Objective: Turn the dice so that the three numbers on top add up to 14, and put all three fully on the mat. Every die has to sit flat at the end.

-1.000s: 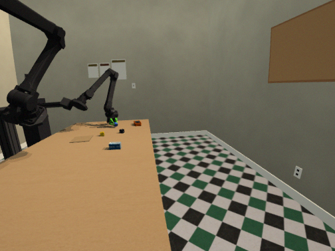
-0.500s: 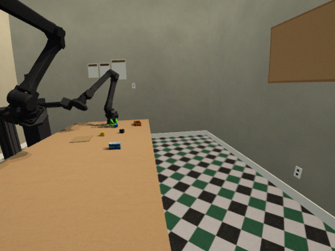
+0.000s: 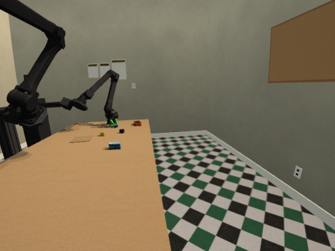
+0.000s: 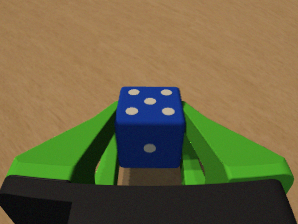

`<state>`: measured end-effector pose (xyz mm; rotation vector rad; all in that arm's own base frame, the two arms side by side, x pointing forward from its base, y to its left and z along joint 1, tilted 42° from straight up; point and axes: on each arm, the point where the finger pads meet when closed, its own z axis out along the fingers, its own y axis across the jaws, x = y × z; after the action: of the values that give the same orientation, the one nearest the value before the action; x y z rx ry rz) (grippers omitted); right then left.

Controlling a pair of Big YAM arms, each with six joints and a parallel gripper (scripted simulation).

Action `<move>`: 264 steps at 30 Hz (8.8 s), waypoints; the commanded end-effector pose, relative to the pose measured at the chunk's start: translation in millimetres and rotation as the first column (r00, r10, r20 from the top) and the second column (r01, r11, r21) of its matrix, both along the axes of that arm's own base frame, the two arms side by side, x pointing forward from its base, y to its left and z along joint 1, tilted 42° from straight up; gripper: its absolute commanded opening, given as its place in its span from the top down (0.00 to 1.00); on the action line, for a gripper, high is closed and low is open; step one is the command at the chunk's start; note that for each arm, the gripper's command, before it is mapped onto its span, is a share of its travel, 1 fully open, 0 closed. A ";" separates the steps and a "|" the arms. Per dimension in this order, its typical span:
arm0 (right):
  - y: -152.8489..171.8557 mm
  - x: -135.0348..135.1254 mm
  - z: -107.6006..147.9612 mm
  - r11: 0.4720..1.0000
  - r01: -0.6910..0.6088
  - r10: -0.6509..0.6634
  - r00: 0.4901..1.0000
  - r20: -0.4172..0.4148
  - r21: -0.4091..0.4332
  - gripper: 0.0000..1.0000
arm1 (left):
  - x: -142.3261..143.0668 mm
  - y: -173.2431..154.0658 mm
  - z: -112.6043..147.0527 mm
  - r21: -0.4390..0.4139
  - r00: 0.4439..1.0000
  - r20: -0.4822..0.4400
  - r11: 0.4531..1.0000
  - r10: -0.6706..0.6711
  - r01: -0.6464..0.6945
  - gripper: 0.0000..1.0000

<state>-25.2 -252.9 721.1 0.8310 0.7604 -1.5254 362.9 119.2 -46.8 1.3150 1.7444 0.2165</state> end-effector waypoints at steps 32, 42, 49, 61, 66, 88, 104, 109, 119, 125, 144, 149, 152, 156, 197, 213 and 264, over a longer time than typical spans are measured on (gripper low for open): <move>19.5 -0.7 13.7 0.999 0.001 0.000 1.000 0.005 -0.053 0.00 | -0.3 5.0 -1.7 0.013 1.000 0.014 1.000 0.001 -0.002 0.74; 19.5 -0.7 13.7 0.999 0.001 0.000 1.000 0.005 -0.053 0.00 | -1.2 4.3 -2.3 0.012 1.000 0.012 1.000 0.002 -0.002 0.74; 19.5 -0.7 13.7 0.999 0.001 0.000 1.000 0.005 -0.053 0.00 | -1.2 4.3 -2.3 0.012 1.000 0.012 1.000 0.002 -0.002 0.71; 19.5 -0.7 13.7 0.999 0.001 0.000 1.000 0.005 -0.053 0.00 | -1.2 4.4 -2.3 0.012 1.000 0.012 1.000 0.002 -0.002 0.55; 19.5 -0.7 13.7 0.999 0.001 0.000 1.000 0.005 -0.053 0.00 | -1.2 4.4 -2.3 0.012 1.000 0.012 1.000 0.002 -0.002 0.55; 19.5 -0.7 13.7 0.999 0.001 0.000 1.000 0.005 -0.053 0.00 | -1.2 4.4 -2.3 0.012 1.000 0.012 1.000 0.002 -0.002 0.55; 19.5 -0.7 13.7 0.999 0.001 0.000 1.000 0.005 -0.053 0.00 | -1.2 4.4 -2.3 0.012 1.000 0.012 1.000 0.002 -0.002 0.55; 19.5 -0.7 13.7 0.999 0.001 0.000 1.000 0.005 -0.053 0.00 | -10.5 1.0 4.0 0.002 1.000 0.002 1.000 0.003 -0.003 0.55; 19.5 -0.7 13.7 0.999 0.001 0.000 1.000 0.005 -0.053 0.00 | -33.7 6.4 17.0 -0.004 1.000 -0.003 1.000 0.003 -0.003 0.55; 19.5 -0.7 13.7 0.999 0.001 0.000 1.000 0.005 -0.053 0.00 | -40.1 17.4 29.2 0.006 1.000 0.008 1.000 0.003 -0.003 0.55; 19.5 -0.7 13.7 0.999 0.001 0.000 1.000 0.005 -0.053 0.00 | -52.6 -9.1 51.0 -0.011 1.000 -0.009 1.000 -0.007 0.007 0.55; 19.5 -0.7 13.7 0.999 0.001 0.000 1.000 0.005 -0.053 0.00 | -56.3 -15.6 60.9 -0.009 1.000 -0.007 1.000 -0.007 0.007 0.55; 19.5 -0.7 13.7 0.999 0.001 0.000 1.000 0.005 -0.053 0.00 | -59.0 -20.4 68.4 -0.008 1.000 -0.006 1.000 -0.007 0.007 0.55; 19.5 -0.7 13.7 0.999 0.001 0.000 1.000 0.005 -0.053 0.00 | -60.5 -23.2 72.6 -0.008 1.000 -0.004 1.000 -0.007 0.007 0.55; 19.5 -0.7 13.7 0.999 0.001 0.000 1.000 0.005 -0.053 0.00 | -32.8 -51.8 93.6 0.719 0.711 -0.108 0.548 0.695 -0.427 0.00; 19.5 -0.7 13.7 0.999 0.001 0.000 1.000 0.005 -0.053 0.00 | -37.8 -49.2 79.6 0.666 0.647 -0.106 0.537 0.755 -0.518 0.00; 19.5 -0.7 13.7 0.999 0.001 0.000 1.000 0.005 -0.053 0.00 | -38.7 -27.5 63.3 -0.114 -0.160 -0.352 -0.211 0.922 -0.971 0.00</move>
<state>-25.2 -252.9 721.1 0.8310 0.7604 -1.5254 323.9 88.4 20.1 -0.6424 2.4583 0.6757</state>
